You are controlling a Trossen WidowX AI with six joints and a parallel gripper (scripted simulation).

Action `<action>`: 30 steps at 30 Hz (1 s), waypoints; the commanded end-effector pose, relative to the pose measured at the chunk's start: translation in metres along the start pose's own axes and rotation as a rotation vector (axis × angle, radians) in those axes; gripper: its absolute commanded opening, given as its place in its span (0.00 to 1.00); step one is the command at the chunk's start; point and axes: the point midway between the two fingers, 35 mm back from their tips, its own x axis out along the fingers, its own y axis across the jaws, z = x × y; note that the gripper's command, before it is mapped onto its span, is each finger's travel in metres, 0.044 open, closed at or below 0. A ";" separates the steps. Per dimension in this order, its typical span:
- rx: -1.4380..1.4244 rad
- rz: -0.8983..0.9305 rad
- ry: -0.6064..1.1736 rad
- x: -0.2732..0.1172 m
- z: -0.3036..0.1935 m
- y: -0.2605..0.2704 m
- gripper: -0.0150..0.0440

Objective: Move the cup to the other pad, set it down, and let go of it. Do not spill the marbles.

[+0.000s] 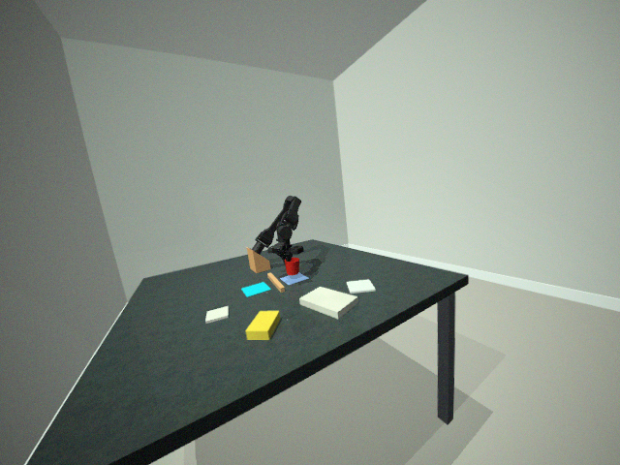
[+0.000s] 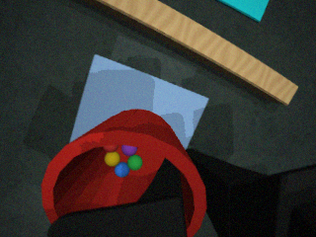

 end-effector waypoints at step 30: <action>-0.001 0.006 -0.005 -0.019 0.013 -0.009 0.25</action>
